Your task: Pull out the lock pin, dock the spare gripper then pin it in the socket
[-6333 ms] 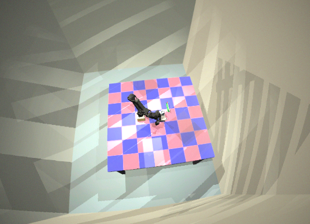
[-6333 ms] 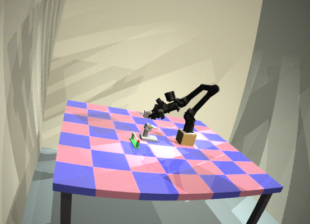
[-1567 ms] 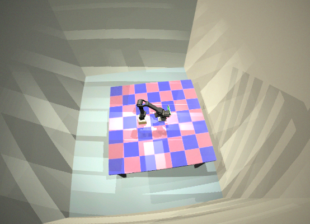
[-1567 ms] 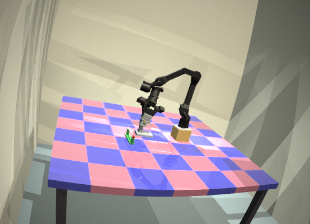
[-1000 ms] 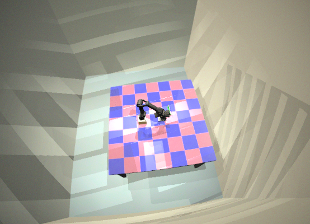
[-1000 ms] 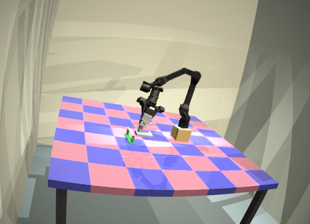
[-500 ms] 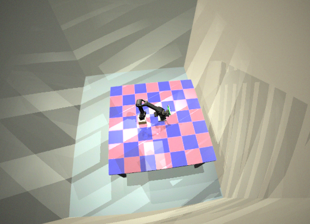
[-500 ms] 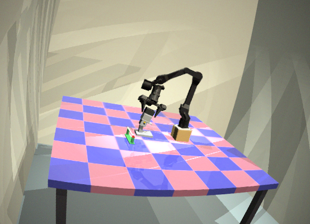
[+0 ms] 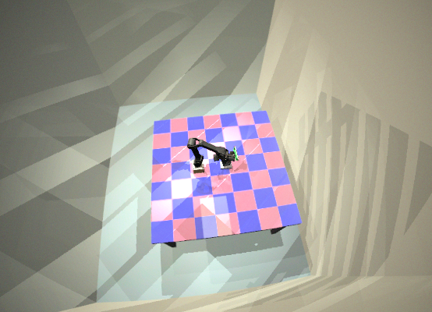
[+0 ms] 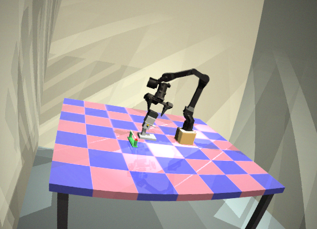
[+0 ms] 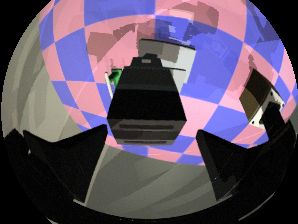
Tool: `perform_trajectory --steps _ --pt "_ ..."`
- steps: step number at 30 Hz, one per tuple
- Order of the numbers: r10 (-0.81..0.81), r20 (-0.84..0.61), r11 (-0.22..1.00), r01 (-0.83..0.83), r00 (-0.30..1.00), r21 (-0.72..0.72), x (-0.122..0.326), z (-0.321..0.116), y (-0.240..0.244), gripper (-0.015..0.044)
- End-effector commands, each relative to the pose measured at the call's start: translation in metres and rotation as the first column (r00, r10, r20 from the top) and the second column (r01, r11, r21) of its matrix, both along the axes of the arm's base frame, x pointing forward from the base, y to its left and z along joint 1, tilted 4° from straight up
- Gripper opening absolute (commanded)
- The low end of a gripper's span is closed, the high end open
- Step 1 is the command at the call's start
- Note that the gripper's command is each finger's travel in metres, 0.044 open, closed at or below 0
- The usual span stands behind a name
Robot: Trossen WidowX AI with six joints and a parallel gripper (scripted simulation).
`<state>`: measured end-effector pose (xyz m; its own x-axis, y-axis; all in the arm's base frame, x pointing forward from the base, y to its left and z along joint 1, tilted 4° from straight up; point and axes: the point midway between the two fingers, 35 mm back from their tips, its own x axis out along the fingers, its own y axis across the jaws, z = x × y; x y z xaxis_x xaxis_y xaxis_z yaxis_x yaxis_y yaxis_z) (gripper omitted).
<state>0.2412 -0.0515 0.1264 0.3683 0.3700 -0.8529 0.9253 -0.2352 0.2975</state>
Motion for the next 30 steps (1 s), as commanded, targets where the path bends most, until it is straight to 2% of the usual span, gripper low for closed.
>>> perform_trajectory --steps 1,30 --pt "0.001 0.001 1.000 -0.001 1.000 -0.001 -0.003 0.009 0.001 0.0440" --pt "-0.006 -0.028 1.000 0.006 1.000 0.016 -0.016 0.065 0.008 0.0440"
